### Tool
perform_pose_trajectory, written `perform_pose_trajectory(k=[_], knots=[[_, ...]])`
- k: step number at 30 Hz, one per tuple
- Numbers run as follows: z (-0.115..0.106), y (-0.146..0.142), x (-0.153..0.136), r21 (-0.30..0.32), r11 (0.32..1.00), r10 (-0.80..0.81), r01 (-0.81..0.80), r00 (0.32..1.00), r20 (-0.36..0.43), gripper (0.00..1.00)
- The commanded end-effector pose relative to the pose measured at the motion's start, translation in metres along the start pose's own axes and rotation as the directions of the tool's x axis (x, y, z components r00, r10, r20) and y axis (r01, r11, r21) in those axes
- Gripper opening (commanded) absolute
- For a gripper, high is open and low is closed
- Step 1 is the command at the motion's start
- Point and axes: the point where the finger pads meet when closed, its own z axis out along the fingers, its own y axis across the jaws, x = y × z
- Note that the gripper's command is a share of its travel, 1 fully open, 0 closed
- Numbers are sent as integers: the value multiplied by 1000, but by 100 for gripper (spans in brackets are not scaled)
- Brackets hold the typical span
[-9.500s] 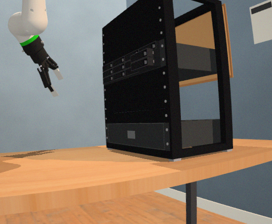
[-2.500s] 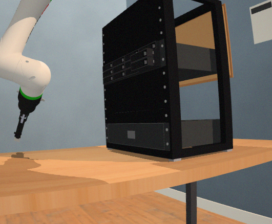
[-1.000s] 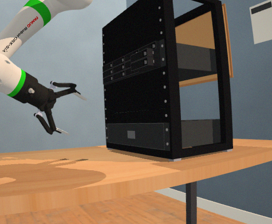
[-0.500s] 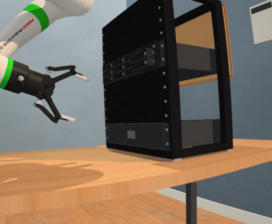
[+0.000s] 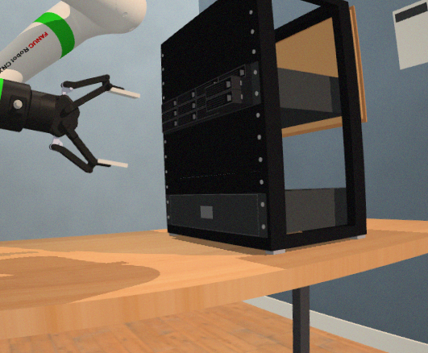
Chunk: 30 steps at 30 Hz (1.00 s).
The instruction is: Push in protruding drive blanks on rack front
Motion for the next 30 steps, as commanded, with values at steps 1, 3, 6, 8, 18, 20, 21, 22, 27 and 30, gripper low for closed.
perform_pose_trajectory(k=[1,3,6,8,18,20,21,22,27,30], knots=[[-7,11,-7,-26,1000,-14,14,1000,18,100],[-9,15,-8,-34,999,-18,19,1000,23,100],[-13,21,-12,-48,998,-27,28,999,33,100],[-16,27,-14,-61,997,-35,37,999,41,100],[-32,51,-24,-114,990,-69,77,995,74,100],[-33,53,-24,-118,990,-72,81,995,76,100],[-33,53,-24,-118,990,-72,81,995,76,100],[-34,55,-25,-122,989,-75,84,994,78,100],[-40,63,-26,-138,986,-86,98,992,88,100],[-42,66,-27,-146,984,-91,104,992,92,100]])
